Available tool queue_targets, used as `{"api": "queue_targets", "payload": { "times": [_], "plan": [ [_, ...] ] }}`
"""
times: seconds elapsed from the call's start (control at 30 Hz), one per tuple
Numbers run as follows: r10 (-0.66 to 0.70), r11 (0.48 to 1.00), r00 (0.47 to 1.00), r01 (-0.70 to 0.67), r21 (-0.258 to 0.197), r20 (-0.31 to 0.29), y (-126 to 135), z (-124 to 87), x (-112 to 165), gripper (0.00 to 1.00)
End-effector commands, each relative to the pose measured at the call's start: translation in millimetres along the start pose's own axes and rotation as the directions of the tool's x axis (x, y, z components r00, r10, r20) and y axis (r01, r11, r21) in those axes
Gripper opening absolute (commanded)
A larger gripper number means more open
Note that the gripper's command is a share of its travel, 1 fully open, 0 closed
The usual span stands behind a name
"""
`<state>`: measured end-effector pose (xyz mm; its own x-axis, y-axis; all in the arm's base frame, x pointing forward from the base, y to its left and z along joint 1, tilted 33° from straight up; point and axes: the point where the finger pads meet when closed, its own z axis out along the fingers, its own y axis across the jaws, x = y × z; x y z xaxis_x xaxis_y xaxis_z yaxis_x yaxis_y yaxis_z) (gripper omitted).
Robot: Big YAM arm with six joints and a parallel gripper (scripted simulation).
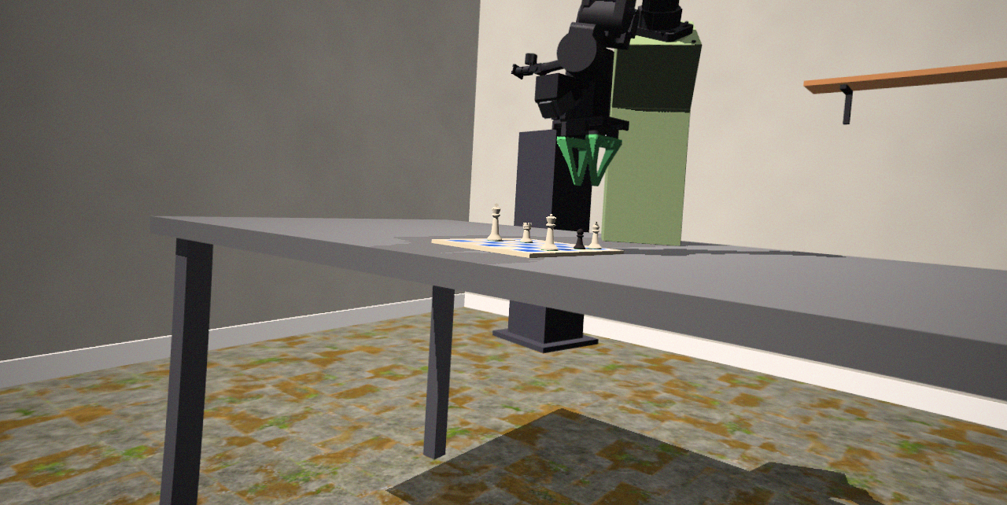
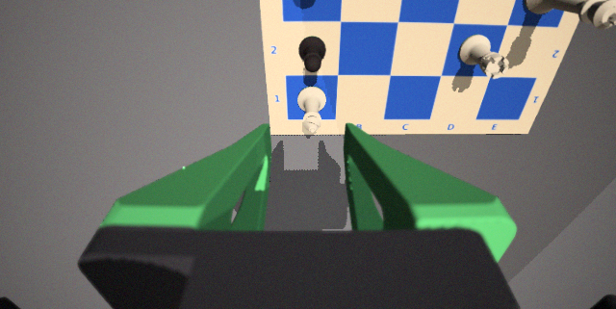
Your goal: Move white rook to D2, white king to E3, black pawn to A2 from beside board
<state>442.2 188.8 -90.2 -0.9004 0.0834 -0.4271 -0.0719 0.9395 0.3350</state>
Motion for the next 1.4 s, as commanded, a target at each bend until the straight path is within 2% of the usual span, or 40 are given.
{"api": "queue_targets", "payload": {
  "times": [0.0, 0.03, 0.07, 0.77, 1.1, 1.37],
  "plan": [
    [-0.004, 1.0, 1.0, 0.004, 0.013, -0.017, -10, 2, 7, 0.33],
    [-0.004, 1.0, 1.0, 0.004, 0.012, -0.016, -10, 2, 6, 0.33],
    [-0.006, 1.0, 1.0, 0.006, 0.01, -0.009, -8, 1, 3, 1.0],
    [-0.006, 1.0, 1.0, 0.006, 0.008, -0.004, -7, -2, 1, 1.0],
    [-0.014, 1.0, 1.0, 0.014, 0.0, 0.003, -1, -27, -1, 1.0],
    [-0.006, 1.0, 1.0, 0.006, 0.002, 0.01, -5, -69, -4, 1.0]
  ]
}}
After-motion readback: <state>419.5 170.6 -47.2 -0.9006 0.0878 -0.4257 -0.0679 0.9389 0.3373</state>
